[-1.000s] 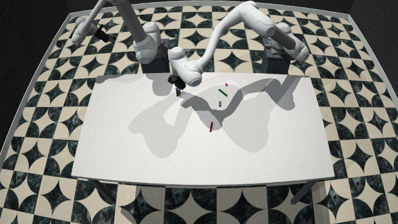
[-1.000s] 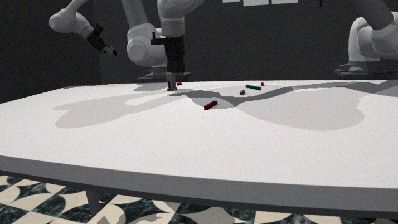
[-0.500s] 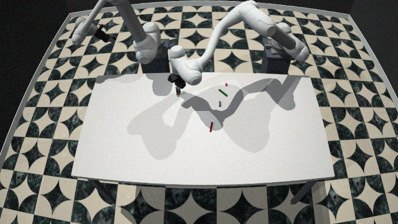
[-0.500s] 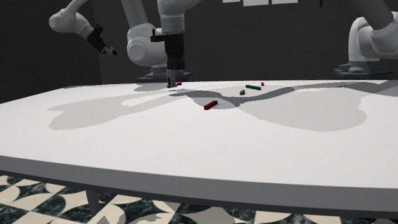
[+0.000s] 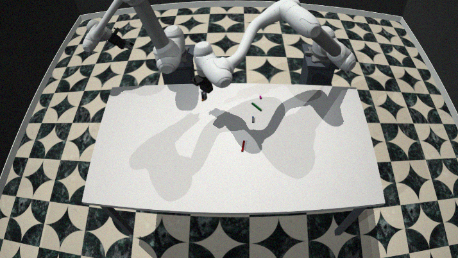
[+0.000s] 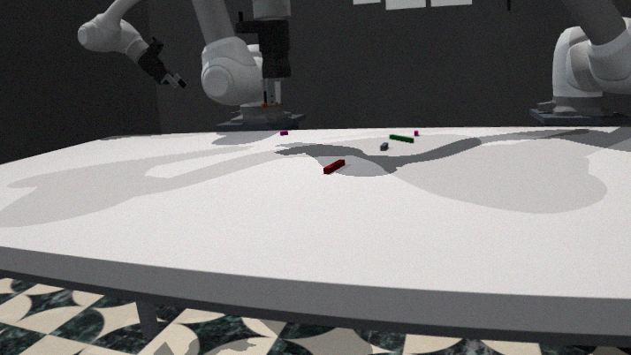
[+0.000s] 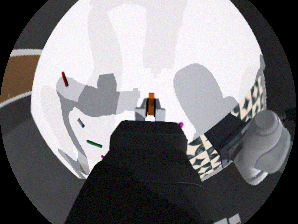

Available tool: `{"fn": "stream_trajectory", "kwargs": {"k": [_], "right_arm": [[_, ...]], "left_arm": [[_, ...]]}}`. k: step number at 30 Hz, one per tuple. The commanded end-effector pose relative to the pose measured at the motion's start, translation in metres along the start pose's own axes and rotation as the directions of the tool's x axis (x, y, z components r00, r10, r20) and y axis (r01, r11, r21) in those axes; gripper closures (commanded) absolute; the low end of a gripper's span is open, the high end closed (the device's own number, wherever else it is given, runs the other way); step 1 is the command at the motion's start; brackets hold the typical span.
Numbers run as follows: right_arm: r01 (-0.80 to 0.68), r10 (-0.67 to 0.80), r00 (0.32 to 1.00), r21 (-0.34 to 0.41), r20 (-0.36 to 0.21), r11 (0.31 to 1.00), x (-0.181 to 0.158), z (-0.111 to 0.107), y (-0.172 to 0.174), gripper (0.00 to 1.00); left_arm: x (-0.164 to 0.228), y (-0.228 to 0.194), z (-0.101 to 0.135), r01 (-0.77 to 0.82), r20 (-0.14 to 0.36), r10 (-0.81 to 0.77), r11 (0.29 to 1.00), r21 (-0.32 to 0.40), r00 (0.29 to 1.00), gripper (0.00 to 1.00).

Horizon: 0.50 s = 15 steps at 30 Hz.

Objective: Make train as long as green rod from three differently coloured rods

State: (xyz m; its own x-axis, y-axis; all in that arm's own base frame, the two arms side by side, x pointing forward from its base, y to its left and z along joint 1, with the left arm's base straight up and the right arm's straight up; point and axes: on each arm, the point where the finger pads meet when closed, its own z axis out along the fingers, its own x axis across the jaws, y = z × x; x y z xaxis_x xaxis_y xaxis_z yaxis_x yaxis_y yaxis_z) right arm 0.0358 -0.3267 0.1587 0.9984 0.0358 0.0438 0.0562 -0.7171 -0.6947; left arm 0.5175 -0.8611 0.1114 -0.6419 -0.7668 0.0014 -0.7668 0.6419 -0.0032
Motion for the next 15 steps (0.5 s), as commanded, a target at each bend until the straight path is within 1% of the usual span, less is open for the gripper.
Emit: {"fn": "stream_trajectory", "kwargs": {"k": [1, 7, 8, 9, 11, 12, 15], "right_arm": [[-0.004, 0.004, 1.000, 0.016, 0.005, 1.000, -0.003, 0.002, -0.003, 0.00], [-0.004, 0.004, 1.000, 0.016, 0.005, 1.000, -0.003, 0.002, -0.003, 0.00], [-0.004, 0.004, 1.000, 0.016, 0.005, 1.000, -0.003, 0.002, -0.003, 0.00], [-0.004, 0.004, 1.000, 0.016, 0.005, 1.000, -0.003, 0.002, -0.003, 0.00], [-0.004, 0.004, 1.000, 0.016, 0.005, 1.000, -0.003, 0.002, -0.003, 0.00], [-0.004, 0.004, 1.000, 0.016, 0.005, 1.000, -0.003, 0.002, -0.003, 0.00], [-0.004, 0.004, 1.000, 0.016, 0.005, 1.000, -0.003, 0.002, -0.003, 0.00]], "left_arm": [[0.003, 0.001, -0.014, -0.001, 0.000, 0.001, 1.000, 0.001, 1.000, 0.76], [0.003, 0.001, -0.011, -0.001, 0.001, 0.001, 1.000, -0.002, 1.000, 0.76], [-0.003, 0.002, -0.011, 0.010, 0.002, -0.010, 1.000, -0.004, 1.000, 0.76], [-0.021, 0.001, -0.010, 0.043, 0.000, -0.043, 0.999, 0.001, 0.999, 0.76], [-0.021, 0.001, -0.010, 0.043, 0.000, -0.043, 0.999, 0.001, 0.999, 0.76], [-0.049, 0.003, -0.011, 0.098, 0.000, -0.098, 0.995, 0.001, 0.995, 0.76], [-0.069, 0.005, -0.011, 0.136, 0.000, -0.136, 0.991, 0.002, 0.991, 0.76]]}}
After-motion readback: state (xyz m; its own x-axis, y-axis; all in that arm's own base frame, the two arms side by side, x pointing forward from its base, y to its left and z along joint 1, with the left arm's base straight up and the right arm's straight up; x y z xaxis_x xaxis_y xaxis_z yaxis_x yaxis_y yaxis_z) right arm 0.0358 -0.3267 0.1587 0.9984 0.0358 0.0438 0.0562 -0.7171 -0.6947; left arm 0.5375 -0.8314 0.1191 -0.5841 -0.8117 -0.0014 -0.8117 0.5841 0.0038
